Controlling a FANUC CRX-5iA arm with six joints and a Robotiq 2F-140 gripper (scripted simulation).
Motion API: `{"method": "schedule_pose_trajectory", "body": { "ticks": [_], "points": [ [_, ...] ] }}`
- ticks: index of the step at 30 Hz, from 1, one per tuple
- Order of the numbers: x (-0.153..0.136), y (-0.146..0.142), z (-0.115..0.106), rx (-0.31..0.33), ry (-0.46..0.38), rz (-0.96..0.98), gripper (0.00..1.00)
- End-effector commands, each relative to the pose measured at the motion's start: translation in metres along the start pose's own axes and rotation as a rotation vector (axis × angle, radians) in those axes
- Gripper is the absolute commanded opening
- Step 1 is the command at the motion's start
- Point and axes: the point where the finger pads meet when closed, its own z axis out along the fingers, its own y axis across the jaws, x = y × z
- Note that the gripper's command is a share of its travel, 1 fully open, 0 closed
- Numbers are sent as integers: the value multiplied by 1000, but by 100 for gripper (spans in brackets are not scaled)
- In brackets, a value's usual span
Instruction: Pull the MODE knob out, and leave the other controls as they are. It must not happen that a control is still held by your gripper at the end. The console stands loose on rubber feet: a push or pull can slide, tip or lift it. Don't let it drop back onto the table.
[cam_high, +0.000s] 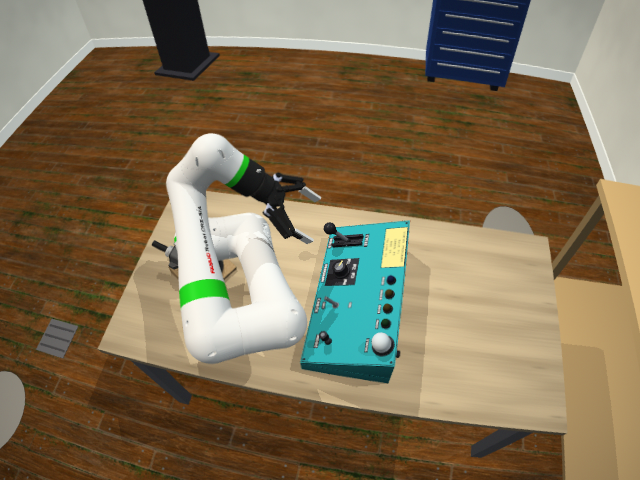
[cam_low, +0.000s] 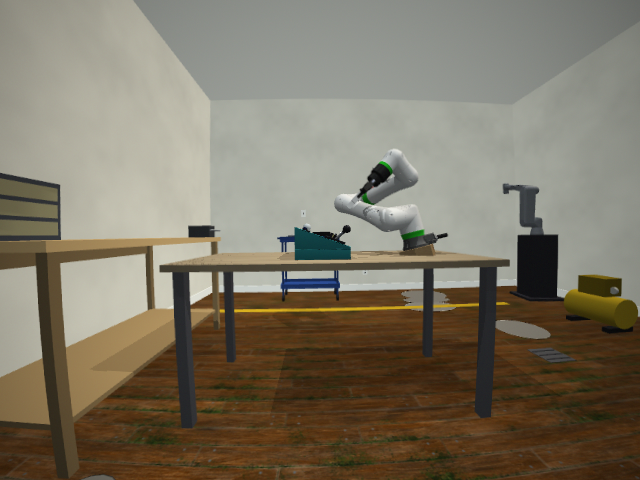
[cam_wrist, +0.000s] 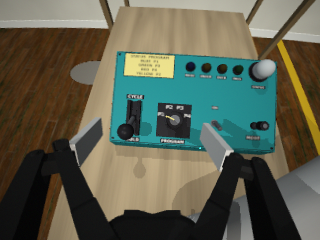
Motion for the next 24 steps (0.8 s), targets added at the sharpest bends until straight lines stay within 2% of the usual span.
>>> {"method": "schedule_pose_trajectory", "body": {
  "ticks": [1, 8, 9, 19, 20, 24],
  "points": [
    [8, 0, -1, -5, 4, -7, 100],
    [8, 0, -1, -5, 4, -7, 100],
    [20, 1, -3, -14, 10, -17, 100],
    [20, 1, -3, -14, 10, -17, 100],
    [33, 3, -5, -23, 17, -28, 100],
    [33, 3, -5, -23, 17, -28, 100]
  ]
}}
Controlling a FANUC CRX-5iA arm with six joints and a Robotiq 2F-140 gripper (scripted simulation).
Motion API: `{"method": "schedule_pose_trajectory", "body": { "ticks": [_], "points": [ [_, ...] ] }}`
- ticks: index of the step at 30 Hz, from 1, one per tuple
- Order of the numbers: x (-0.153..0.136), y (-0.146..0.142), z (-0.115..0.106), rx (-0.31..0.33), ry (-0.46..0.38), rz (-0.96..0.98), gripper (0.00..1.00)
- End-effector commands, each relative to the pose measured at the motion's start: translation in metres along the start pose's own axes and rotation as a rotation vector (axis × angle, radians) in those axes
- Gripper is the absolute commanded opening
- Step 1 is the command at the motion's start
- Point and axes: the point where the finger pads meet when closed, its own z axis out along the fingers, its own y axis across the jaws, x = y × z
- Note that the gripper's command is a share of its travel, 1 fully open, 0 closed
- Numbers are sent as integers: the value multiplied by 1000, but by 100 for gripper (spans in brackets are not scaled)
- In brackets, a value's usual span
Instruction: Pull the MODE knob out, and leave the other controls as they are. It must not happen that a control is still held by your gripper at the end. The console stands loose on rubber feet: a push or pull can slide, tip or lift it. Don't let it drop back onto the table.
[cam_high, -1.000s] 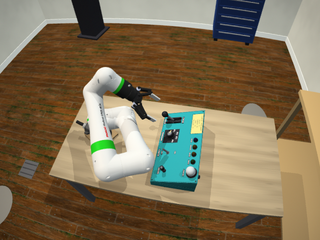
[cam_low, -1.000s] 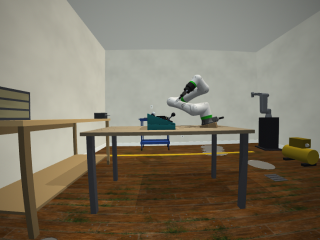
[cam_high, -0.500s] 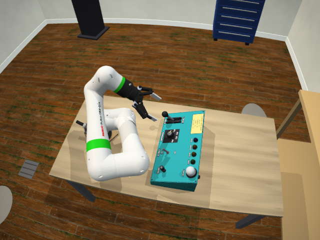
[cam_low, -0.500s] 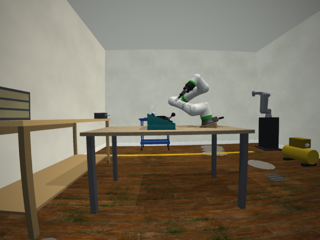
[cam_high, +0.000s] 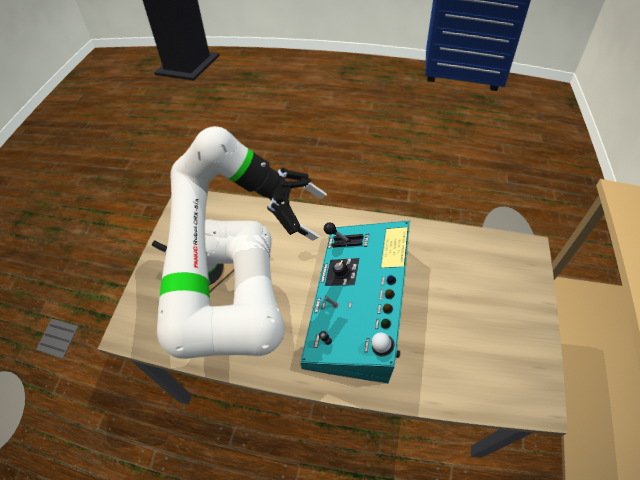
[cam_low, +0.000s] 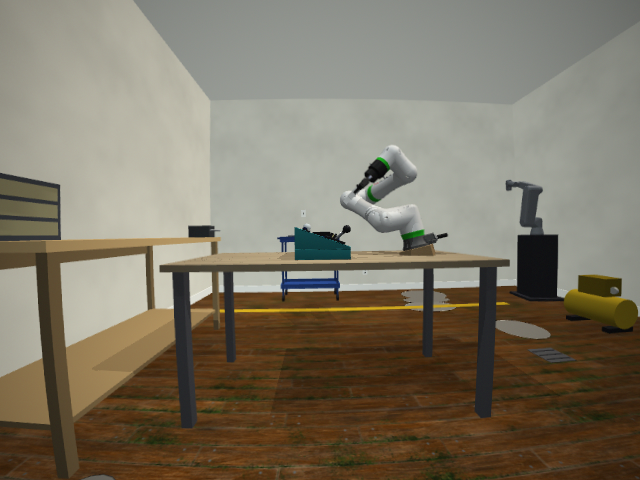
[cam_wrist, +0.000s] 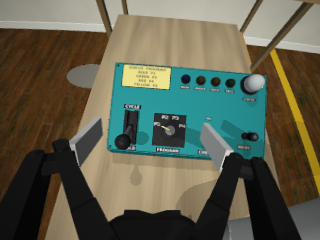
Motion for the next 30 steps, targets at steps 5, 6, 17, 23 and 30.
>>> {"method": "schedule_pose_trajectory", "body": {
  "ticks": [5, 6, 17, 23, 30],
  "points": [
    [3, 0, 1, -3, -1, -3, 100],
    [3, 0, 1, -3, -1, -3, 100],
    [34, 4, -3, -24, 15, -28, 100],
    [50, 7, -5, -36, 23, -42, 100],
    [50, 7, -5, -36, 23, -42, 100]
  ]
}}
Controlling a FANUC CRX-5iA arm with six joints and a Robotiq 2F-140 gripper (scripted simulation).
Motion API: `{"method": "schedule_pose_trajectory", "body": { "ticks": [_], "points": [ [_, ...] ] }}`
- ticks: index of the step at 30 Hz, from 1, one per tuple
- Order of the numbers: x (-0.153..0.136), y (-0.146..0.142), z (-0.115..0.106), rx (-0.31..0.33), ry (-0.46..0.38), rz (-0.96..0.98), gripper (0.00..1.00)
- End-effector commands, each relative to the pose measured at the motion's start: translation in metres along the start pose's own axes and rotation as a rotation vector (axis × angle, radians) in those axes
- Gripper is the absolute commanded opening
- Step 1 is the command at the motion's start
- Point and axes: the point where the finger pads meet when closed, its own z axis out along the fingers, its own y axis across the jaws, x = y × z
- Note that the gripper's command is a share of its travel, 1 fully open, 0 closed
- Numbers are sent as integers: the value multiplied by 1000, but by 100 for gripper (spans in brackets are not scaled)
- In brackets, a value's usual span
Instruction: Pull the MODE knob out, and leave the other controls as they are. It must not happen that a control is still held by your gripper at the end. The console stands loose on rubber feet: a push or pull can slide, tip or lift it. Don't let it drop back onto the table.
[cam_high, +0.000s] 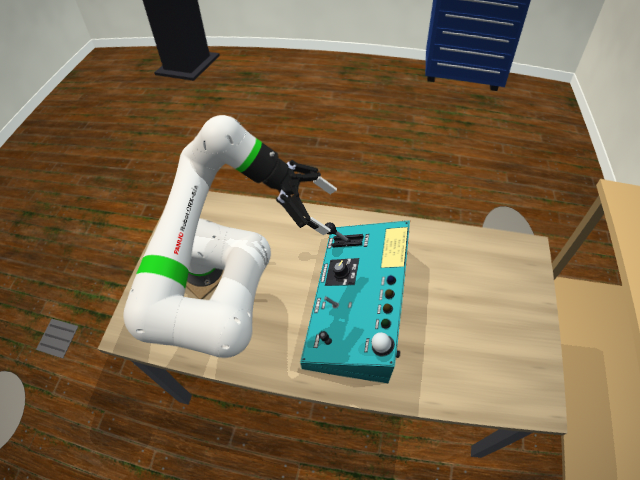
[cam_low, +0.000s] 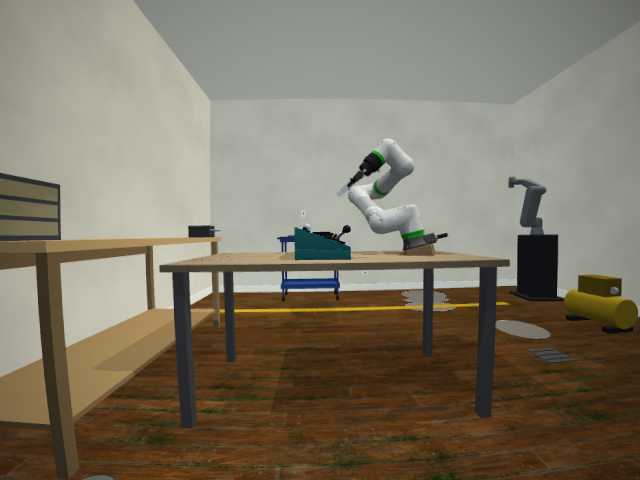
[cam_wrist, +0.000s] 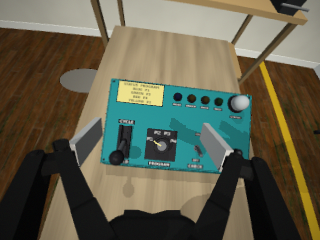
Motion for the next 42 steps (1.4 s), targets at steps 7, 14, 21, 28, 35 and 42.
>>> {"method": "schedule_pose_trajectory", "body": {
  "ticks": [7, 14, 21, 28, 35, 42],
  "points": [
    [37, 8, -3, -26, 17, -32, 100],
    [37, 8, -3, -26, 17, -32, 100],
    [79, 17, -6, -53, 34, -69, 100],
    [79, 17, -6, -53, 34, -69, 100],
    [101, 22, -8, -67, 42, -89, 100],
    [101, 22, -8, -67, 42, -89, 100]
  ]
}}
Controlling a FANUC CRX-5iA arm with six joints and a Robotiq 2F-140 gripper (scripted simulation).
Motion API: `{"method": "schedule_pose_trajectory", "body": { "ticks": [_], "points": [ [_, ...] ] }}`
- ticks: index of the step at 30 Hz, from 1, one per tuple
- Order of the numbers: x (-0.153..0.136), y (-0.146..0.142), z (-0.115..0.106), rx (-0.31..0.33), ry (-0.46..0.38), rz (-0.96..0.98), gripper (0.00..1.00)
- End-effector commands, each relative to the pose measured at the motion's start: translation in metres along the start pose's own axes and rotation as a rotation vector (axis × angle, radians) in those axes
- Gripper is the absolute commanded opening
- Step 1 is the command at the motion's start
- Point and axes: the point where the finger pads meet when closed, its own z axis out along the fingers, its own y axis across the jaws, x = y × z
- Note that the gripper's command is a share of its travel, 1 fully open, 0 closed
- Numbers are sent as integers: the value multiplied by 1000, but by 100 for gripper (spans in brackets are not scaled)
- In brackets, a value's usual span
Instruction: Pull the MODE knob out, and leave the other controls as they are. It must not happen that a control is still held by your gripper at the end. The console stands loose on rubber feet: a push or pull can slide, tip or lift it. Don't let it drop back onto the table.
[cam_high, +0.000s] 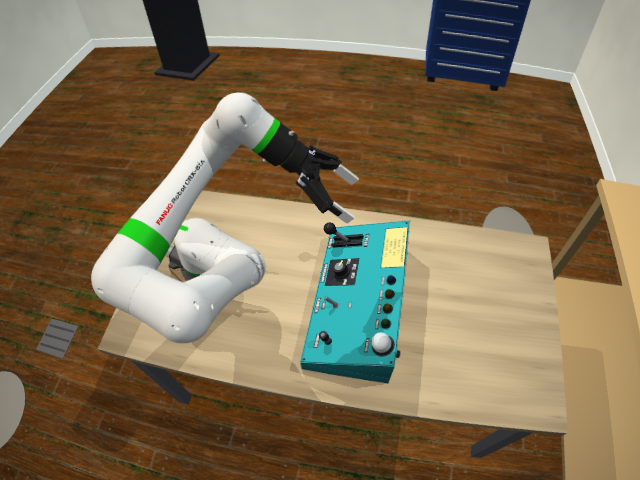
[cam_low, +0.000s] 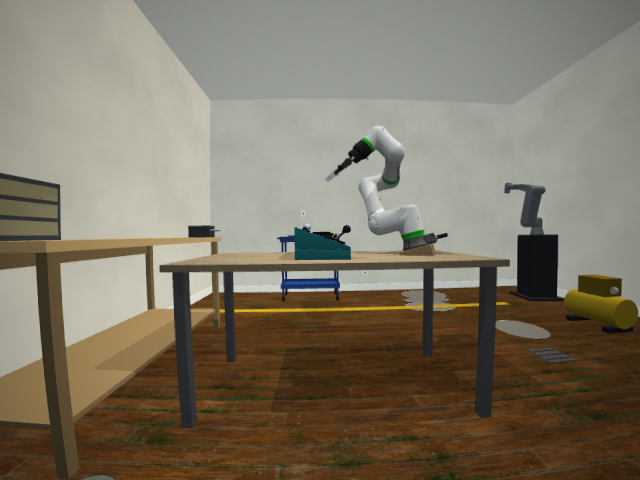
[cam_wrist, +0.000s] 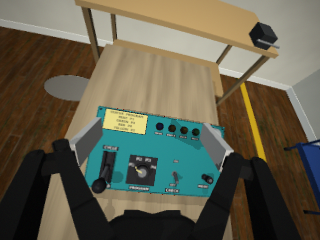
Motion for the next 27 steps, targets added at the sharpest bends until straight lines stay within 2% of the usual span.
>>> {"method": "schedule_pose_trajectory", "body": {
  "ticks": [1, 3, 14, 15, 24, 26, 27],
  "points": [
    [0, 0, 0, 0, 0, 0, 100],
    [45, 16, -1, -28, 16, -43, 100],
    [45, 16, -1, -28, 16, -43, 100],
    [68, 25, -1, -42, 23, -67, 100],
    [68, 25, -1, -42, 23, -67, 100],
    [115, 45, -1, -69, 36, -116, 100],
    [115, 45, -1, -69, 36, -116, 100]
  ]
}}
